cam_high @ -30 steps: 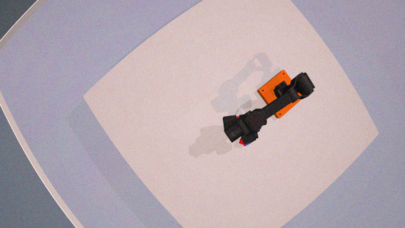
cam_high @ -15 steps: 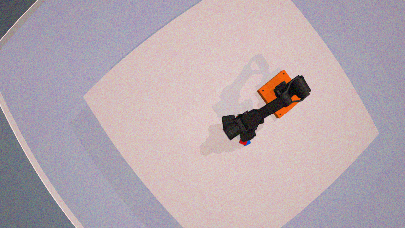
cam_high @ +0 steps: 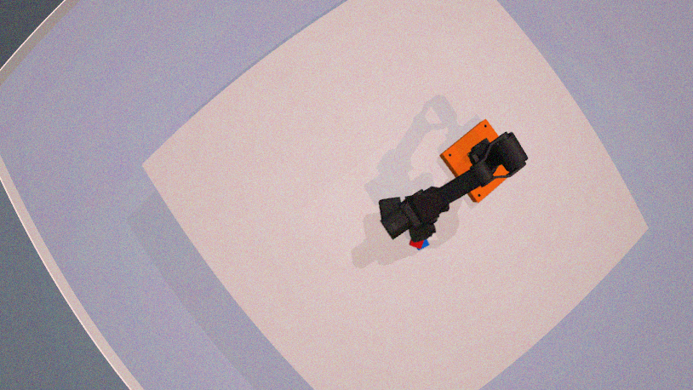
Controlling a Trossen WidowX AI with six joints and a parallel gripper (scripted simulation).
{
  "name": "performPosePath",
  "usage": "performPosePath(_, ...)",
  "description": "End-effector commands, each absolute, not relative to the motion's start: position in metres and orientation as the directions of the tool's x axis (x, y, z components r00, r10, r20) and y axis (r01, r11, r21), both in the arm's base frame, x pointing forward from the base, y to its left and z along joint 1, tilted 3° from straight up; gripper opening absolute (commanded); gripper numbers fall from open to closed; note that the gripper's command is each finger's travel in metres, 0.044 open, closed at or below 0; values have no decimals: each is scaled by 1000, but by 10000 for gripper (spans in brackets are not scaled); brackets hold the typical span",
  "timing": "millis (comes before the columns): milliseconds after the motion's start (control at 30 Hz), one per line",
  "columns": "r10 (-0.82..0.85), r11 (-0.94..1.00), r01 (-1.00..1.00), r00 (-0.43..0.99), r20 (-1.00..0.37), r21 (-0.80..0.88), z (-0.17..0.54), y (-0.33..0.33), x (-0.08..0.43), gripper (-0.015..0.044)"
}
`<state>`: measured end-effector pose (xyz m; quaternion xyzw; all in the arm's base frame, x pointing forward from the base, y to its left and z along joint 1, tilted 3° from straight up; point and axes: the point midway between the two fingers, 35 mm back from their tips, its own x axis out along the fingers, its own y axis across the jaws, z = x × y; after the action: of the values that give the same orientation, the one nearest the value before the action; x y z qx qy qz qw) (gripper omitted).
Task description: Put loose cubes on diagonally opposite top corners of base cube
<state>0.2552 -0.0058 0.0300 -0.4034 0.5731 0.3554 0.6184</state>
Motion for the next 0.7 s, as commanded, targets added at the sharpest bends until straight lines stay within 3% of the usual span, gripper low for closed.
performPosePath(0,-18,418,-905,81,-997,-81,22,-5,253,265)
performPosePath(333,-18,418,-905,81,-997,-81,8,-6,254,265)
performPosePath(533,-18,418,-905,81,-997,-81,8,-6,254,107)
performPosePath(667,-18,418,-905,81,-997,-81,9,-6,254,105)
